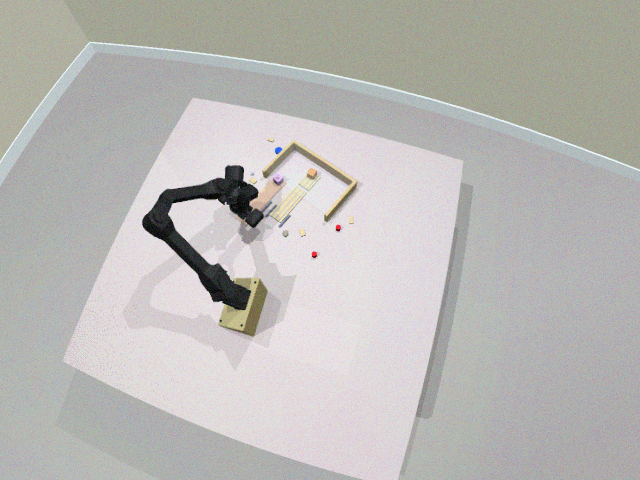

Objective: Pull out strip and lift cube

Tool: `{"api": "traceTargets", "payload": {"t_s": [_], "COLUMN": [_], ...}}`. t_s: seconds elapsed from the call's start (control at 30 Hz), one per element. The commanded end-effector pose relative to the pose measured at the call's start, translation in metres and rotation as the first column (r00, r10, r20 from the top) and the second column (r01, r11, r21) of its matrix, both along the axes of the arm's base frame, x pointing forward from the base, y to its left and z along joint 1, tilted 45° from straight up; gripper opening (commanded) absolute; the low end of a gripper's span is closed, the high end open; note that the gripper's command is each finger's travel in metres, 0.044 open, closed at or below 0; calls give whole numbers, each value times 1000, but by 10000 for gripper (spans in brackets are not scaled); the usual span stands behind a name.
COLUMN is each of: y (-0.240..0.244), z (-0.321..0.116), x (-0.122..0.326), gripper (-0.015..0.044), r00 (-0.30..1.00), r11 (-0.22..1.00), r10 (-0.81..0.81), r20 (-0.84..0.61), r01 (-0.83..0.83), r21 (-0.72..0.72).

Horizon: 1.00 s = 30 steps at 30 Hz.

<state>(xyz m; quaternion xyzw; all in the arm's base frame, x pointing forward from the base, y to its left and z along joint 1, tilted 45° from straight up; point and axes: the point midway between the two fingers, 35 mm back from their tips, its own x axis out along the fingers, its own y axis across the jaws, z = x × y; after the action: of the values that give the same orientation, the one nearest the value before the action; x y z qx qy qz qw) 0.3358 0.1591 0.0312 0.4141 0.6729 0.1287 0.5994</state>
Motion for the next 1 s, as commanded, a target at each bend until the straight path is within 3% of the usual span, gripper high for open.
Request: {"api": "traceTargets", "payload": {"t_s": [0.0,0.97], "y": [8,20], "z": [-3,8], "x": [-15,-53], "gripper": [0,0], "r00": [1000,999], "r11": [1000,1000], "r10": [20,20], "r20": [-25,-27], "r01": [-20,-20], "r21": [0,1]}}
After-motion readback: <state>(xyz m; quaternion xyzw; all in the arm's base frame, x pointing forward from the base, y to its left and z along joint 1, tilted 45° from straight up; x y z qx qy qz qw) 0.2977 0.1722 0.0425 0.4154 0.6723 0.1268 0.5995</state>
